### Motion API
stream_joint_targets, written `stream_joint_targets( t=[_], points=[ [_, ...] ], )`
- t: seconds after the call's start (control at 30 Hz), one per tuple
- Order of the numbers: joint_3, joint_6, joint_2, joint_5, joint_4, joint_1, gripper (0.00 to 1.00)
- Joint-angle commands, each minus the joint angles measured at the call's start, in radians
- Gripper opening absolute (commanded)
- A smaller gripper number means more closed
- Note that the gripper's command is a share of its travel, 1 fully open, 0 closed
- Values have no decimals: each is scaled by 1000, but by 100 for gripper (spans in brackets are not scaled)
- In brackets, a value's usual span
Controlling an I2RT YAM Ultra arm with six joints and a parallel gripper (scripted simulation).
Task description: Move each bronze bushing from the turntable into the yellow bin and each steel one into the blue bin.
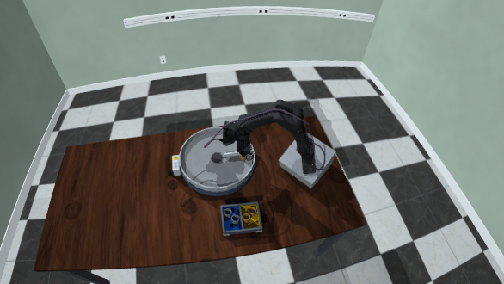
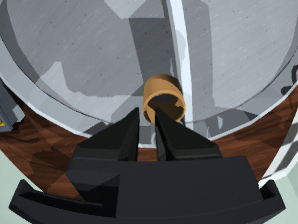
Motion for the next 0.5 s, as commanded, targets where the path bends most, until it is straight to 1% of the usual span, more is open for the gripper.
stream_joint_targets(
  t=[0.0,0.47],
  points=[
    [3,7,-28,-2,18,-10,14],
    [-13,2,-16,-3,22,-15,14]
  ],
)
